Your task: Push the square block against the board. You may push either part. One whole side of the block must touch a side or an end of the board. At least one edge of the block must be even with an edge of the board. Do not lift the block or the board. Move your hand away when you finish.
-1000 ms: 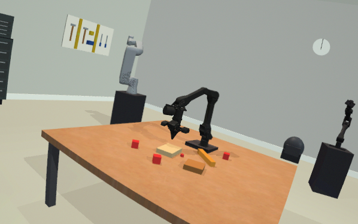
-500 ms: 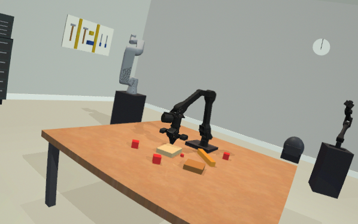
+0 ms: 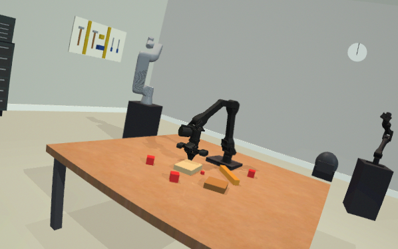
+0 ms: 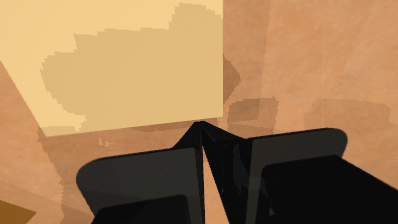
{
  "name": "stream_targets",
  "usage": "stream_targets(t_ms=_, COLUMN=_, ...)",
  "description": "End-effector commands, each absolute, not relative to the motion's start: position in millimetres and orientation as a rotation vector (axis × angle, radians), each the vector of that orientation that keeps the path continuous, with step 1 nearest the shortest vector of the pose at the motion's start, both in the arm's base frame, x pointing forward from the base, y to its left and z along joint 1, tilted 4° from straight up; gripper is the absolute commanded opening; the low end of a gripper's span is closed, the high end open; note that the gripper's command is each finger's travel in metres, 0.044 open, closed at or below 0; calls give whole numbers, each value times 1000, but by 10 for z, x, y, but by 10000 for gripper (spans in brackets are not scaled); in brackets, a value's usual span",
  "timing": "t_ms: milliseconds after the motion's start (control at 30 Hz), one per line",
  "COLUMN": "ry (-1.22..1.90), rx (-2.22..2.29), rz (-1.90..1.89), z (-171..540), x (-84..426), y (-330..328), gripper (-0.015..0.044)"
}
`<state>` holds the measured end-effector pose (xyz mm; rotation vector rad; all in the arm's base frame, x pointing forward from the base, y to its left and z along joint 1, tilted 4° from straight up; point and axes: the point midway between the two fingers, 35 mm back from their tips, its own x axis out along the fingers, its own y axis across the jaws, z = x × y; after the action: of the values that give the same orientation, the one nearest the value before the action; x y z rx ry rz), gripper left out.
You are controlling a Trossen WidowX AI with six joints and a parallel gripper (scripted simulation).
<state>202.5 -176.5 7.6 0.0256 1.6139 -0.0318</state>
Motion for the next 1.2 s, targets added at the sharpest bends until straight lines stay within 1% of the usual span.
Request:
stream_targets(t_ms=0, ry=1612, rx=28, rz=-34, z=83, x=2069, y=-1778, gripper=0)
stream_targets(t_ms=1167, ry=1610, rx=28, rz=-34, z=83, x=2323, y=-1800, gripper=0)
